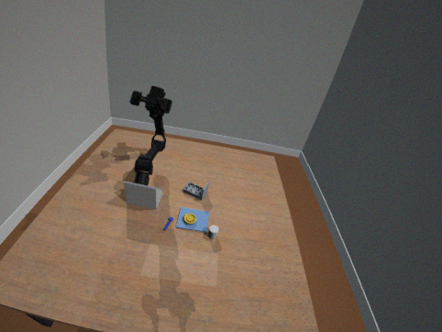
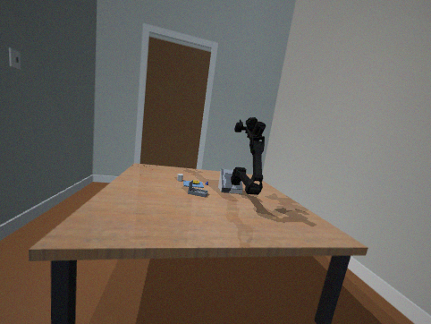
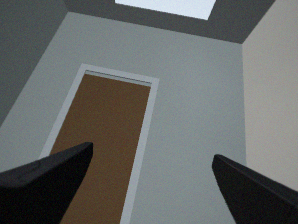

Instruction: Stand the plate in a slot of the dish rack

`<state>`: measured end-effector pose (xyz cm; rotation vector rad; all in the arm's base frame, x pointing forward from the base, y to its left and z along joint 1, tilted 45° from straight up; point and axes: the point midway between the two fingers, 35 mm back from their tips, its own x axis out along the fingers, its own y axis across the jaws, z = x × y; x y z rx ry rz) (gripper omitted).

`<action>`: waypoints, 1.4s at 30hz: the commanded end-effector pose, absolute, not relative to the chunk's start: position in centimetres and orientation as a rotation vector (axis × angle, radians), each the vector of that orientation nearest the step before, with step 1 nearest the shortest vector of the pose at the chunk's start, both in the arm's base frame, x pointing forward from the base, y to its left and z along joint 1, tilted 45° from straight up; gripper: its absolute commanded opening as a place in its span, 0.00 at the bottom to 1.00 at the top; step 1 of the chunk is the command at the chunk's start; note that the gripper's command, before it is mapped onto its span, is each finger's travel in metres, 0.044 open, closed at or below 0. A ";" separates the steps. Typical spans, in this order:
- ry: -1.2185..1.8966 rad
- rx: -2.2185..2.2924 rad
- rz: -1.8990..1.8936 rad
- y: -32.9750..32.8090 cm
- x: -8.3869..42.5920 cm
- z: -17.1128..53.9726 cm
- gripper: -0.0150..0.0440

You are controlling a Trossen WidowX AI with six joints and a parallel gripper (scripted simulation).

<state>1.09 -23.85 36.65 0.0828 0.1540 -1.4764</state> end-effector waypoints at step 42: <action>1.076 0.393 -0.396 -29.2 18.9 17.1 0.93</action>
